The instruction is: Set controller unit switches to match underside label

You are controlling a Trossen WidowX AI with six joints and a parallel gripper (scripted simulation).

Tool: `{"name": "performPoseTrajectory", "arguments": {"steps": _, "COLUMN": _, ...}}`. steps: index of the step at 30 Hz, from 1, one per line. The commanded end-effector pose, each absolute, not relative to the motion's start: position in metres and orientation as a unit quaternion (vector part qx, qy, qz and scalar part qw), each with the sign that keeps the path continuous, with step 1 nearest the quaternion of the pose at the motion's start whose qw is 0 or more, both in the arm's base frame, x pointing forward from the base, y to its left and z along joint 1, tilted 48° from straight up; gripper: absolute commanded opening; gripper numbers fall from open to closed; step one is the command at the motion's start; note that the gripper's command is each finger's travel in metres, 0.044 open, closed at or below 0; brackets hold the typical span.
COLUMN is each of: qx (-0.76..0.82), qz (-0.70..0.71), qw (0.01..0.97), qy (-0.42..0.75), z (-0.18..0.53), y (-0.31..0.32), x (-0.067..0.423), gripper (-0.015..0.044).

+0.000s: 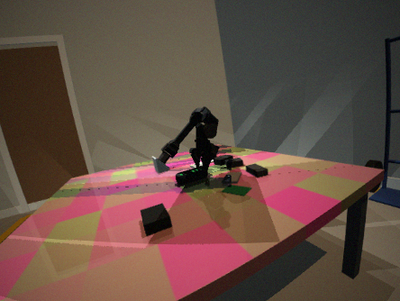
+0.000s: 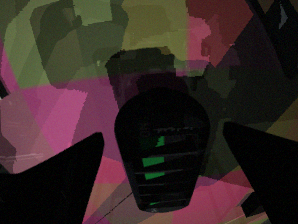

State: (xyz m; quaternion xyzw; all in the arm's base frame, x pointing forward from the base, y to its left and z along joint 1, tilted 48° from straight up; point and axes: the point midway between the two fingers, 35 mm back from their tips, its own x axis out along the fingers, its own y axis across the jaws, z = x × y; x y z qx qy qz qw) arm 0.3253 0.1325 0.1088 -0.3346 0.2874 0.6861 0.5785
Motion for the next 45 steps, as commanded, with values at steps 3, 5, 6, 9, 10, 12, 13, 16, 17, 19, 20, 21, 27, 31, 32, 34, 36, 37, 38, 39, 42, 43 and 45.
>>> {"name": "performPoseTrajectory", "arguments": {"steps": 3, "qx": -0.331, "qz": 0.687, "qw": 0.580, "qy": 0.288, "z": 0.105, "y": 0.138, "x": 0.323, "gripper": 0.0414}}
{"name": "performPoseTrajectory", "arguments": {"steps": 5, "qx": -0.331, "qz": 0.687, "qw": 0.580, "qy": 0.288, "z": 0.105, "y": 0.138, "x": 0.323, "gripper": 0.0361}}
{"name": "performPoseTrajectory", "arguments": {"steps": 6, "qx": -0.331, "qz": 0.687, "qw": 0.580, "qy": 0.288, "z": 0.105, "y": 0.138, "x": 0.323, "gripper": 0.0335}}
{"name": "performPoseTrajectory", "arguments": {"steps": 9, "qx": -0.331, "qz": 0.687, "qw": 0.580, "qy": 0.288, "z": 0.105, "y": 0.138, "x": 0.323, "gripper": 0.0327}}
{"name": "performPoseTrajectory", "arguments": {"steps": 10, "qx": -0.331, "qz": 0.687, "qw": 0.580, "qy": 0.288, "z": 0.105, "y": 0.138, "x": 0.323, "gripper": 0.0327}}
{"name": "performPoseTrajectory", "arguments": {"steps": 12, "qx": -0.331, "qz": 0.687, "qw": 0.580, "qy": 0.288, "z": 0.105, "y": 0.138, "x": 0.323, "gripper": 0.0327}}
{"name": "performPoseTrajectory", "arguments": {"steps": 13, "qx": -0.331, "qz": 0.687, "qw": 0.580, "qy": 0.288, "z": 0.105, "y": 0.138, "x": 0.323, "gripper": 0.0327}}
{"name": "performPoseTrajectory", "arguments": {"steps": 16, "qx": -0.331, "qz": 0.687, "qw": 0.580, "qy": 0.288, "z": 0.105, "y": 0.138, "x": 0.323, "gripper": 0.0327}}
{"name": "performPoseTrajectory", "arguments": {"steps": 17, "qx": -0.331, "qz": 0.687, "qw": 0.580, "qy": 0.288, "z": 0.105, "y": 0.138, "x": 0.323, "gripper": 0.0327}}
{"name": "performPoseTrajectory", "arguments": {"steps": 19, "qx": -0.331, "qz": 0.687, "qw": 0.580, "qy": 0.288, "z": 0.105, "y": 0.138, "x": 0.323, "gripper": 0.0327}}
{"name": "performPoseTrajectory", "arguments": {"steps": 20, "qx": -0.331, "qz": 0.687, "qw": 0.580, "qy": 0.288, "z": 0.105, "y": 0.138, "x": 0.323, "gripper": 0.0327}}
{"name": "performPoseTrajectory", "arguments": {"steps": 21, "qx": -0.331, "qz": 0.687, "qw": 0.580, "qy": 0.288, "z": 0.105, "y": 0.138, "x": 0.323, "gripper": 0.0327}}
{"name": "performPoseTrajectory", "arguments": {"steps": 27, "qx": -0.331, "qz": 0.687, "qw": 0.580, "qy": 0.288, "z": 0.106, "y": 0.134, "x": 0.324, "gripper": 0.0336}}
{"name": "performPoseTrajectory", "arguments": {"steps": 31, "qx": -0.330, "qz": 0.687, "qw": 0.580, "qy": 0.287, "z": 0.107, "y": 0.131, "x": 0.324, "gripper": 0.0336}}
{"name": "performPoseTrajectory", "arguments": {"steps": 32, "qx": -0.330, "qz": 0.687, "qw": 0.580, "qy": 0.287, "z": 0.108, "y": 0.130, "x": 0.325, "gripper": 0.0336}}
{"name": "performPoseTrajectory", "arguments": {"steps": 34, "qx": -0.329, "qz": 0.688, "qw": 0.581, "qy": 0.286, "z": 0.108, "y": 0.129, "x": 0.325, "gripper": 0.0336}}
{"name": "performPoseTrajectory", "arguments": {"steps": 36, "qx": -0.328, "qz": 0.688, "qw": 0.581, "qy": 0.285, "z": 0.108, "y": 0.127, "x": 0.325, "gripper": 0.0336}}
{"name": "performPoseTrajectory", "arguments": {"steps": 37, "qx": -0.327, "qz": 0.689, "qw": 0.581, "qy": 0.285, "z": 0.109, "y": 0.127, "x": 0.325, "gripper": 0.0336}}
{"name": "performPoseTrajectory", "arguments": {"steps": 38, "qx": -0.327, "qz": 0.689, "qw": 0.581, "qy": 0.284, "z": 0.109, "y": 0.126, "x": 0.325, "gripper": 0.0336}}
{"name": "performPoseTrajectory", "arguments": {"steps": 39, "qx": -0.326, "qz": 0.689, "qw": 0.582, "qy": 0.284, "z": 0.109, "y": 0.125, "x": 0.325, "gripper": 0.0336}}
{"name": "performPoseTrajectory", "arguments": {"steps": 42, "qx": -0.324, "qz": 0.690, "qw": 0.583, "qy": 0.282, "z": 0.110, "y": 0.123, "x": 0.326, "gripper": 0.0336}}
{"name": "performPoseTrajectory", "arguments": {"steps": 43, "qx": -0.323, "qz": 0.690, "qw": 0.583, "qy": 0.281, "z": 0.110, "y": 0.122, "x": 0.326, "gripper": 0.0336}}
{"name": "performPoseTrajectory", "arguments": {"steps": 45, "qx": -0.322, "qz": 0.691, "qw": 0.583, "qy": 0.280, "z": 0.110, "y": 0.120, "x": 0.326, "gripper": 0.0336}}
